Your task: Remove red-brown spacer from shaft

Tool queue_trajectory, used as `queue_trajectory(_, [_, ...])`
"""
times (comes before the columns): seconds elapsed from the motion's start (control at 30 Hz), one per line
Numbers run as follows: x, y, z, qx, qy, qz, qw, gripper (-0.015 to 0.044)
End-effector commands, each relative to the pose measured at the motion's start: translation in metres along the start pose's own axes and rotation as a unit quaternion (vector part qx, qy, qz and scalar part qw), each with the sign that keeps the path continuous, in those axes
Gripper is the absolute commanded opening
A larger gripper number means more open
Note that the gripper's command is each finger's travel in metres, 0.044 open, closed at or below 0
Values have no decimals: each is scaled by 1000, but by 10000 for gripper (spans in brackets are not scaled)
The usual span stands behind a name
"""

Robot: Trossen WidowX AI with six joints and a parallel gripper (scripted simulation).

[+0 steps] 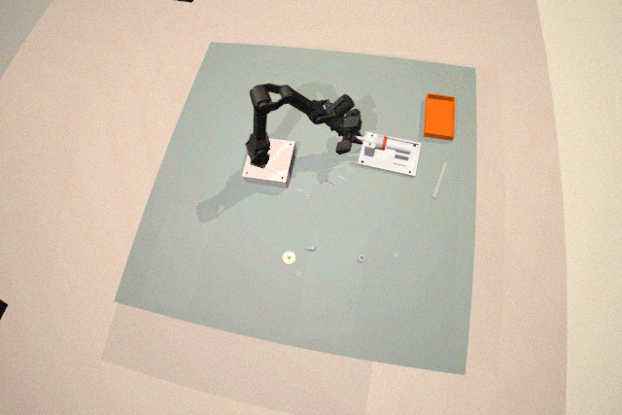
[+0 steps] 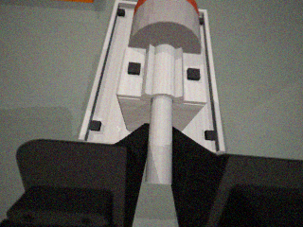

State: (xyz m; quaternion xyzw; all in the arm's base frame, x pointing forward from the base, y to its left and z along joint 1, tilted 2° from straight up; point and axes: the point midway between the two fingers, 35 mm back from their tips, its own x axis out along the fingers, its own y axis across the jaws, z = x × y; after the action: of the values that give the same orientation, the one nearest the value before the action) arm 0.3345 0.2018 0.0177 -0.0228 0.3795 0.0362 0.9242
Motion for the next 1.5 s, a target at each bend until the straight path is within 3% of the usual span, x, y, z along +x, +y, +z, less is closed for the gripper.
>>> queue_trajectory(0.0, [-3, 0, -4, 0, 1, 1, 1000, 0])
queue_trajectory(1.47, [-11, 0, -12, 0, 2, 1, 1000, 0])
